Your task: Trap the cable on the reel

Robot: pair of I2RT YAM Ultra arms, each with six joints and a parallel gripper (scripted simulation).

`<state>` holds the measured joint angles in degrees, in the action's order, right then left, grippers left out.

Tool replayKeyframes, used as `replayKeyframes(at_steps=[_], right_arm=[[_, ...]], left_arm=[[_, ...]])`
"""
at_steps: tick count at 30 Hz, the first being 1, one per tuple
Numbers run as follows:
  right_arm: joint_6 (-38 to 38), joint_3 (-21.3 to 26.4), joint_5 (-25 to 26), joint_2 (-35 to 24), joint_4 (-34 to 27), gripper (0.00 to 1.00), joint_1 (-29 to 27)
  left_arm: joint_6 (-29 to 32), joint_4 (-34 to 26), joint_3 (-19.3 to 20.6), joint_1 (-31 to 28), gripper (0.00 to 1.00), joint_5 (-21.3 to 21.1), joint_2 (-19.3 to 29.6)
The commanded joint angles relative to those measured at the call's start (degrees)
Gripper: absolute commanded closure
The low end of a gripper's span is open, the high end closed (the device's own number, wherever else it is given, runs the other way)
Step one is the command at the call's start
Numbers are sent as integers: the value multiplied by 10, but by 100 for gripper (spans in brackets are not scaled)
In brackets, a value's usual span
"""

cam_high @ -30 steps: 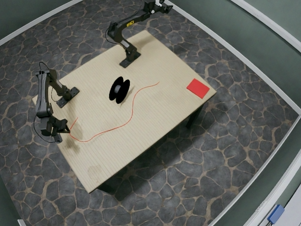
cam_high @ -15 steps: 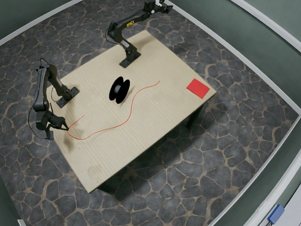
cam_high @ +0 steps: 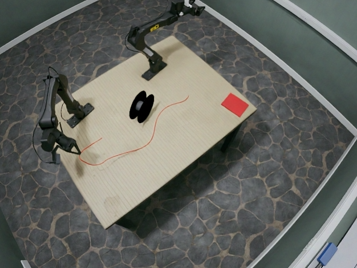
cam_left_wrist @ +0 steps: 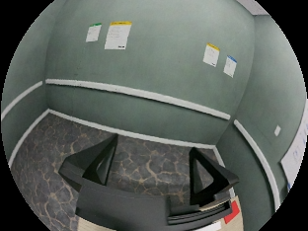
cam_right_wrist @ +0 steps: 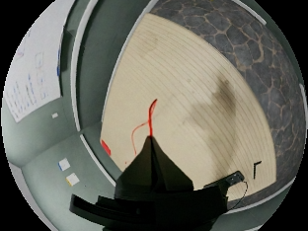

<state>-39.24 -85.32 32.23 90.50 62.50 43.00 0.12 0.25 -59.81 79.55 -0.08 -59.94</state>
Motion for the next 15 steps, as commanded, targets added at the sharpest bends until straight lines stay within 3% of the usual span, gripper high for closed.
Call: replayKeyframes(at_steps=[1, 10, 15], right_arm=[[-14, 8, 9, -19, -19, 100, 5], [-12, 4, 9, -29, -24, 100, 8], [-11, 29, 9, -28, -28, 100, 4]], left_arm=[[-5, -1, 6, -2, 0, 4, -9], [-5, -1, 6, -2, 0, 4, -9], [-5, -1, 6, -2, 0, 4, -9]])
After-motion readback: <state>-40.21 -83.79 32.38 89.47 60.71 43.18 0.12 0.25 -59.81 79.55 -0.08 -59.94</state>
